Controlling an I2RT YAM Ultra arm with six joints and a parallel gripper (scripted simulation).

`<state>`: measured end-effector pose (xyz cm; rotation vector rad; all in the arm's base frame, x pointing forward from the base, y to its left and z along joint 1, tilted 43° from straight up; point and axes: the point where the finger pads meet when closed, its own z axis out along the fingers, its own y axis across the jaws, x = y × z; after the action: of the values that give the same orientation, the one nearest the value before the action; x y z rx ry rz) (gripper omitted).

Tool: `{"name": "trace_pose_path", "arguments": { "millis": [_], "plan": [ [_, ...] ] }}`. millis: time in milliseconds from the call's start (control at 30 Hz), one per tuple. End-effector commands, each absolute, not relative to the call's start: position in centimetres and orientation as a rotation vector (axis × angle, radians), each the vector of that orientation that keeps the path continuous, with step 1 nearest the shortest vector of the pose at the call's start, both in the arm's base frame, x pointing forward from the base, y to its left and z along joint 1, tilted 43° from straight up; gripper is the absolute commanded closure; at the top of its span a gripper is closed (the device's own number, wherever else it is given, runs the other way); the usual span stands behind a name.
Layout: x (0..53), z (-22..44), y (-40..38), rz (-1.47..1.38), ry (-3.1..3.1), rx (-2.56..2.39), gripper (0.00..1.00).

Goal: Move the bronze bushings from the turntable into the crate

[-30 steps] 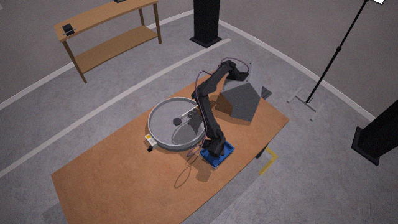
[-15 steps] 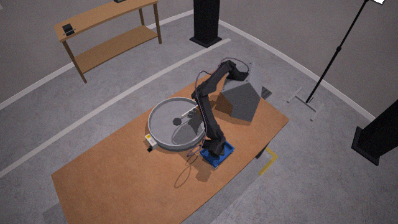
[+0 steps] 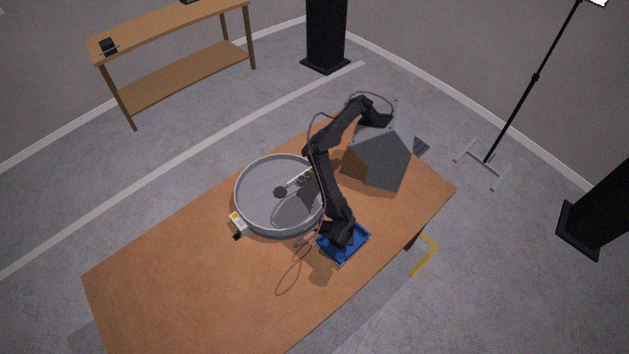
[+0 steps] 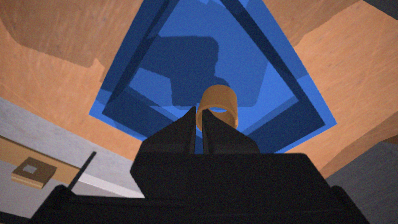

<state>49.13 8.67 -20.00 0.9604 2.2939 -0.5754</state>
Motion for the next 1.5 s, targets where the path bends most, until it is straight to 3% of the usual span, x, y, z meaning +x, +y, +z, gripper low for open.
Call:
{"name": "trace_pose_path", "arguments": {
  "millis": [0, 1467],
  "plan": [
    [49.6, -19.36, 10.39, -0.542, 2.29, 0.913, 1.0],
    [49.48, -19.21, 10.54, -0.539, 2.281, 0.928, 1.0]
  ]
}}
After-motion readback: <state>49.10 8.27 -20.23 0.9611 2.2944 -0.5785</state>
